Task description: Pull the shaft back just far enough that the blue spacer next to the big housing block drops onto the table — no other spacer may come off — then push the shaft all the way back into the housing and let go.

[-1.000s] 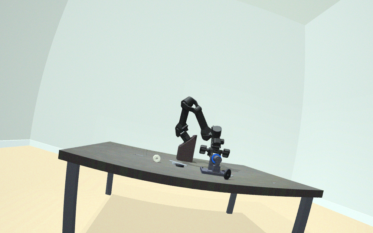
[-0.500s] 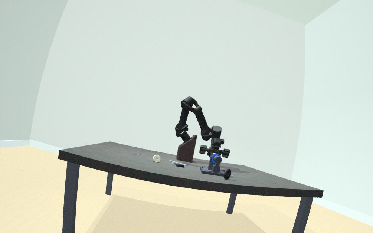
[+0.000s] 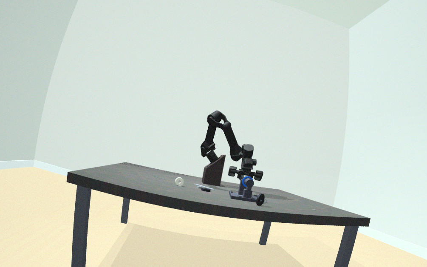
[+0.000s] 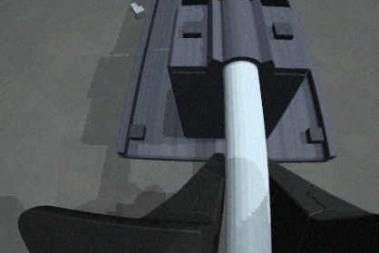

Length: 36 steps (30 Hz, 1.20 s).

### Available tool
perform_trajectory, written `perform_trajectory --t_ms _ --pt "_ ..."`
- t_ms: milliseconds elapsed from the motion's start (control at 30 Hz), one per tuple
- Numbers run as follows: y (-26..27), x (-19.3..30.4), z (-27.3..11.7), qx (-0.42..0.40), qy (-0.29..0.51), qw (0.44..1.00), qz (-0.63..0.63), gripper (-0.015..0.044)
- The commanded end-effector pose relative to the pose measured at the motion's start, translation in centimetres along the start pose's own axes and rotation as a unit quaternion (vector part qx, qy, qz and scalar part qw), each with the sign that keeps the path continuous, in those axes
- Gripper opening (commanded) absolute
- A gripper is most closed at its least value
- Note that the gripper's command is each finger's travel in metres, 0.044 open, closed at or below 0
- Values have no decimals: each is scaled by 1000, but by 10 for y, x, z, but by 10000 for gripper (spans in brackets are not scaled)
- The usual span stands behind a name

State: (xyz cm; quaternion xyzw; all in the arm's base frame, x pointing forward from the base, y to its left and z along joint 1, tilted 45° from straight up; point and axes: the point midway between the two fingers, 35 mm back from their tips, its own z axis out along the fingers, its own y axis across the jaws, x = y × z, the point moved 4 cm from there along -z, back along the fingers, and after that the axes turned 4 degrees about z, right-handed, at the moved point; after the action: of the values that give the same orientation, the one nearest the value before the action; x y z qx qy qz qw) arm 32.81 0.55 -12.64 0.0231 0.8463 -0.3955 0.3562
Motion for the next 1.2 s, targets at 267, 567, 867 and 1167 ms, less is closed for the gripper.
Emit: perform_trajectory --t_ms 267,567,867,1167 --pt "0 1 -2 2 0 1000 1 0" --pt "0 2 -2 2 0 1000 1 0" --pt "0 3 -3 2 0 1000 1 0" --pt "0 3 -4 2 0 1000 1 0"
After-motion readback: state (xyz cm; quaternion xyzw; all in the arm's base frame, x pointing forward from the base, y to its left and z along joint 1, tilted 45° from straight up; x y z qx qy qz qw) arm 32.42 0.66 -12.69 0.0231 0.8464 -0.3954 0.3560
